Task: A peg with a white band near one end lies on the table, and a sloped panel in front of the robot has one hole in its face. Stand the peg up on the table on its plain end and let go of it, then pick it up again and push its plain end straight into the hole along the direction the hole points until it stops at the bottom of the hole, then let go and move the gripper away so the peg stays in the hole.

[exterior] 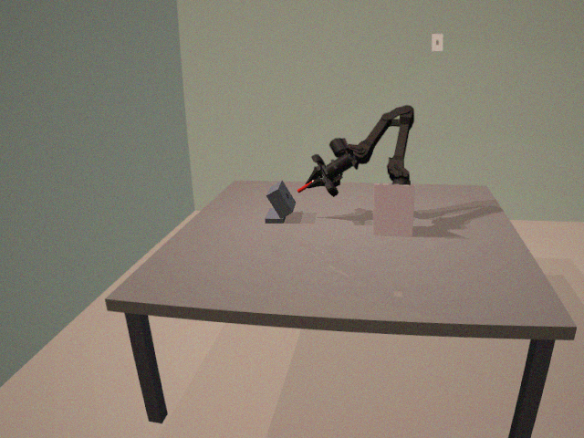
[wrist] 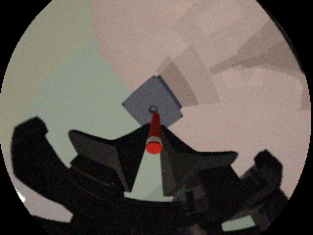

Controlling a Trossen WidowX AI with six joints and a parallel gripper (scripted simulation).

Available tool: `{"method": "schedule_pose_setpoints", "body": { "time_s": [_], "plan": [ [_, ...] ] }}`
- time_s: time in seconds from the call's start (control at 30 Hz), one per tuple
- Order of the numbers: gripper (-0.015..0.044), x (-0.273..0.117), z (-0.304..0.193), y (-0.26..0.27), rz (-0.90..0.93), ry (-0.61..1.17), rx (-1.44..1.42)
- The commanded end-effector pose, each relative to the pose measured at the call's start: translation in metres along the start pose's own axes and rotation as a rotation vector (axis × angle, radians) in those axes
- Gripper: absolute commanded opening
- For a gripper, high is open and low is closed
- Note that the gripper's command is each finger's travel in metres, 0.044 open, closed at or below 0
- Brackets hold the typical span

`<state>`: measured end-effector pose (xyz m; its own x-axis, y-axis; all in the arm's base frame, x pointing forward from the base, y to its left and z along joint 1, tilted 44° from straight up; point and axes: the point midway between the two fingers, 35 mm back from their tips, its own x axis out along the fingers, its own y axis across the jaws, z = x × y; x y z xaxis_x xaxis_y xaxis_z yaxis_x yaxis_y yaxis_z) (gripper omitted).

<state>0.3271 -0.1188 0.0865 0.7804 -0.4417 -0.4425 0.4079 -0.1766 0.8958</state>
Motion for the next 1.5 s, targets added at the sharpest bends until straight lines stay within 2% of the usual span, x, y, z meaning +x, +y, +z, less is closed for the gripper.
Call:
{"method": "schedule_pose_setpoints", "body": {
  "time_s": [0.0, 1.47],
  "plan": [
    [0.0, 0.004, -0.001, 0.001, 0.009, 0.008, -0.009],
    [0.0, 0.042, 0.0, 0.004, 0.052, 0.022, -0.008]
  ]
}}
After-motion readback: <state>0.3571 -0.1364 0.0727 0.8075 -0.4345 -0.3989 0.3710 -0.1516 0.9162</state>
